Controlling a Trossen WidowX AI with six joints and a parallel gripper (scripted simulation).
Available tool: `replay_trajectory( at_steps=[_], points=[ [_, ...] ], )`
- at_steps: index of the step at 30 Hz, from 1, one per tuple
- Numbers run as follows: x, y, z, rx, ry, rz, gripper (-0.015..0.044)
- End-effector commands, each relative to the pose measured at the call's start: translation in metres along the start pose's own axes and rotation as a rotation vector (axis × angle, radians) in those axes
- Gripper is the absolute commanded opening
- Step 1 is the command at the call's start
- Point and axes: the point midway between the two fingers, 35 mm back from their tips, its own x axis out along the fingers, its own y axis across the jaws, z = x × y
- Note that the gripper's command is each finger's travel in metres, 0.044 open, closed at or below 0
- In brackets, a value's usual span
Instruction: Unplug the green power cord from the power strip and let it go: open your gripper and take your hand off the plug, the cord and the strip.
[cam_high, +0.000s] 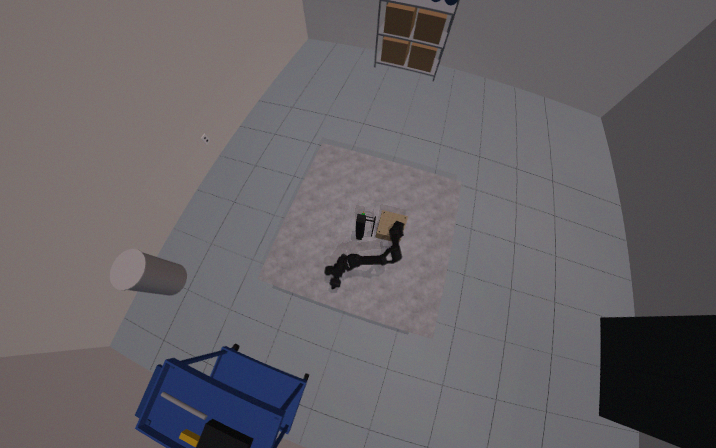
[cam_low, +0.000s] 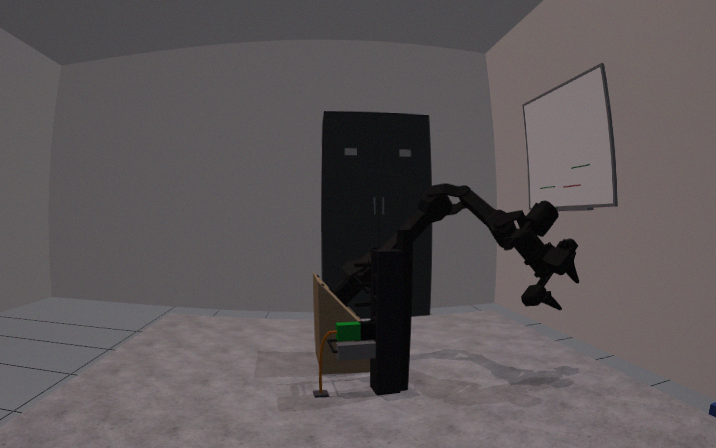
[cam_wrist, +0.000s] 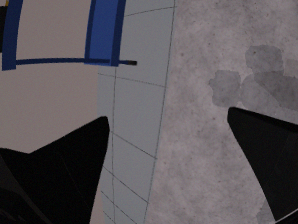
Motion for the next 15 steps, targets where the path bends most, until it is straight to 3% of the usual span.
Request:
replay_trajectory(
  at_steps=[1,9,15],
  points=[
    [0.000,-0.001,0.001,0.002,-0.003,-0.003,0.0374],
    [-0.037,-0.082,0.062,0.125,-0.176,-0.186,0.0164],
    [-0.096,-0.165,0.101,0.261,-0.311,-0.371,0.0160]
  ],
)
